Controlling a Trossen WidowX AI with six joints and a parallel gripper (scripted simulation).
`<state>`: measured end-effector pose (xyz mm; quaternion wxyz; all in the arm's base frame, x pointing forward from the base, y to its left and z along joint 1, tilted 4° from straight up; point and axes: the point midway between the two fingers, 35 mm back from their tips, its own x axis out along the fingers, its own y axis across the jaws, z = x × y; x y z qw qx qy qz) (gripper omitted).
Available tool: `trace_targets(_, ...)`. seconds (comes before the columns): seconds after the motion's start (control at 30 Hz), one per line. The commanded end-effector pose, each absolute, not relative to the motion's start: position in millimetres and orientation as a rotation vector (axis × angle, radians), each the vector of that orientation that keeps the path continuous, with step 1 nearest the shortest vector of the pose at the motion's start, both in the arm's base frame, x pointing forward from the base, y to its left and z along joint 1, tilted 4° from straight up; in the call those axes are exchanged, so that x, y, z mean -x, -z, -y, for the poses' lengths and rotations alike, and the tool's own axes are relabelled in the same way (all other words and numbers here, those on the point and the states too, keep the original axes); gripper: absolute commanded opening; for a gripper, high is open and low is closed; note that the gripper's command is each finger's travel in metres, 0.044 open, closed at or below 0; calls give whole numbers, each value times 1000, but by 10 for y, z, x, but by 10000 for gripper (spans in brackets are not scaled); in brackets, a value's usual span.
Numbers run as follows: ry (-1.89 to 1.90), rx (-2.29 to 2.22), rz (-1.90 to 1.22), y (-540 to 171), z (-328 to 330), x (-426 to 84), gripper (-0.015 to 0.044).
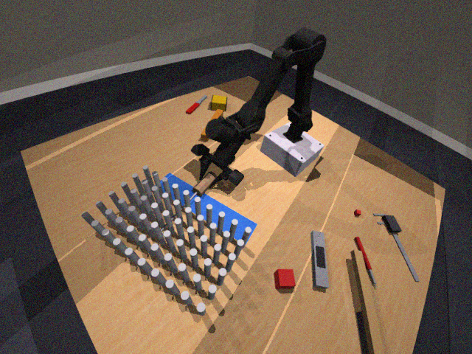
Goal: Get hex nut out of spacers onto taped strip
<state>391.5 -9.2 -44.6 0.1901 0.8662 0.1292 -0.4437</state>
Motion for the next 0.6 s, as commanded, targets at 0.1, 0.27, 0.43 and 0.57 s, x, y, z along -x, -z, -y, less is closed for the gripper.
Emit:
trace_targets(0.1,1244,-2432,-367,438,112,-3860,0)
trace_targets(0.27,1245,-2432,-367,439,125,-3830,0)
trace_targets(0.43,1246,-2432,-367,440,139,-3800,0)
trace_targets(0.57,1247,-2431,-367,440,149,-3776,0)
